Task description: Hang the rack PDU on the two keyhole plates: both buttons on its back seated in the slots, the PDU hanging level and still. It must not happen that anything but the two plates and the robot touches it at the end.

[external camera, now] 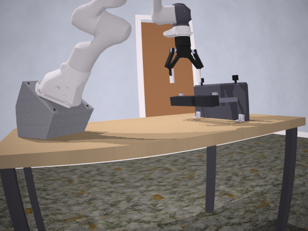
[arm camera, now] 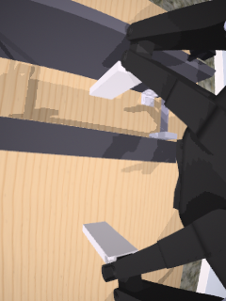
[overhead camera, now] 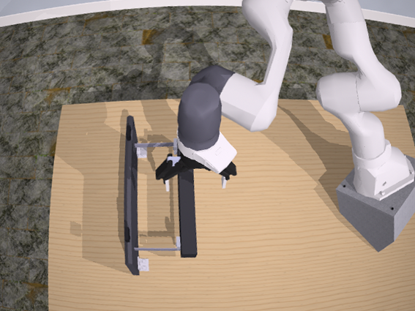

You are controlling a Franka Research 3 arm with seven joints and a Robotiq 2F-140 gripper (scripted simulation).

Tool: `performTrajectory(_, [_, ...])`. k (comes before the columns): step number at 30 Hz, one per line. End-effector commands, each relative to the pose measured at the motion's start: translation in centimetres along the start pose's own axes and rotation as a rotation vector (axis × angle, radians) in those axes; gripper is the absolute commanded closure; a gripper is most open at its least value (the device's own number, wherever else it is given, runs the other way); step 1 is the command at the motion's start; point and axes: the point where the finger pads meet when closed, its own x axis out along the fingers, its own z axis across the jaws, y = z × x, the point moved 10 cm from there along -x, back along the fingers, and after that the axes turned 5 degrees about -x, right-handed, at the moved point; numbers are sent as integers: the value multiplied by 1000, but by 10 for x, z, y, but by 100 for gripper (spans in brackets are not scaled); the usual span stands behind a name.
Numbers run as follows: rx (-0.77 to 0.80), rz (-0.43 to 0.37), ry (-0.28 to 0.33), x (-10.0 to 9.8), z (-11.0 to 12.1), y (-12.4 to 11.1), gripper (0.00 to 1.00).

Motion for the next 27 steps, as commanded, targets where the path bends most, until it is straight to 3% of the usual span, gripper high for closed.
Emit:
performTrajectory(1, [23, -10, 2, 1, -14, -1, 0])
performTrajectory(10, [23, -10, 2, 0, -58, 4, 0])
performTrajectory(27, [23, -10, 2, 0, -101, 9, 0])
